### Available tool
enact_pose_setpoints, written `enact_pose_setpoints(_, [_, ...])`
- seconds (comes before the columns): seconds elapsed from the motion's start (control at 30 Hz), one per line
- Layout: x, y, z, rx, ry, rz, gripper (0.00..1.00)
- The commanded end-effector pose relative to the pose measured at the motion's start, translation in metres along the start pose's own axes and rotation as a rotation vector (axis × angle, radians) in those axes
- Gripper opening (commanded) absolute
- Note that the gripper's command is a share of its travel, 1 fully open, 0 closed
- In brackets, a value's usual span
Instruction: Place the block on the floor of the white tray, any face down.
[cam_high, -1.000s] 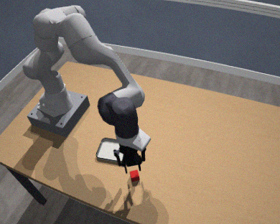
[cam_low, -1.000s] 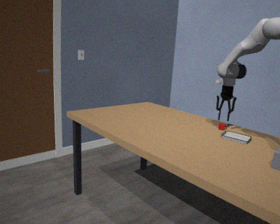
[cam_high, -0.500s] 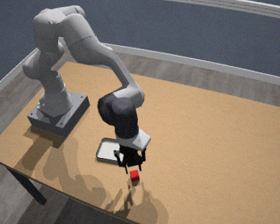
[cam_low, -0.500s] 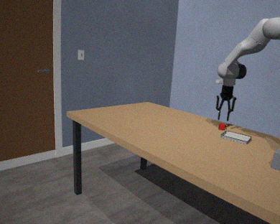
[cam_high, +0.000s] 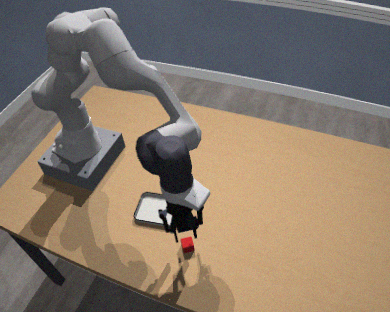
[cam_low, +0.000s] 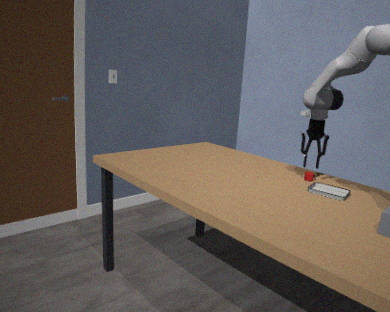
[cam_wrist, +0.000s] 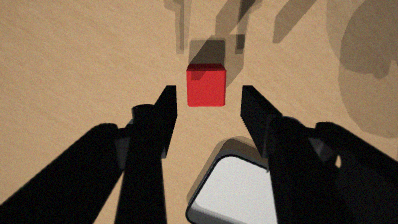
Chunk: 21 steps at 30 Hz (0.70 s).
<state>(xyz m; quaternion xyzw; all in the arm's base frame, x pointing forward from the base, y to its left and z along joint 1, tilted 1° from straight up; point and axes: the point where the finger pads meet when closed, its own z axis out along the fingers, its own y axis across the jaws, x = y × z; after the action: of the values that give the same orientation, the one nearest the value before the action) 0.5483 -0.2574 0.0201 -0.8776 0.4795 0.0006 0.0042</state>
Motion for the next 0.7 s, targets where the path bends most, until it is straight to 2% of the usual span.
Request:
enact_pose_setpoints(0.0, [0.0017,-0.0008,-0.0022,0.003,0.005,-0.008,0.43])
enact_pose_setpoints(0.67, [0.0019,-0.0009,0.0021,0.003,0.006,-0.008,0.43])
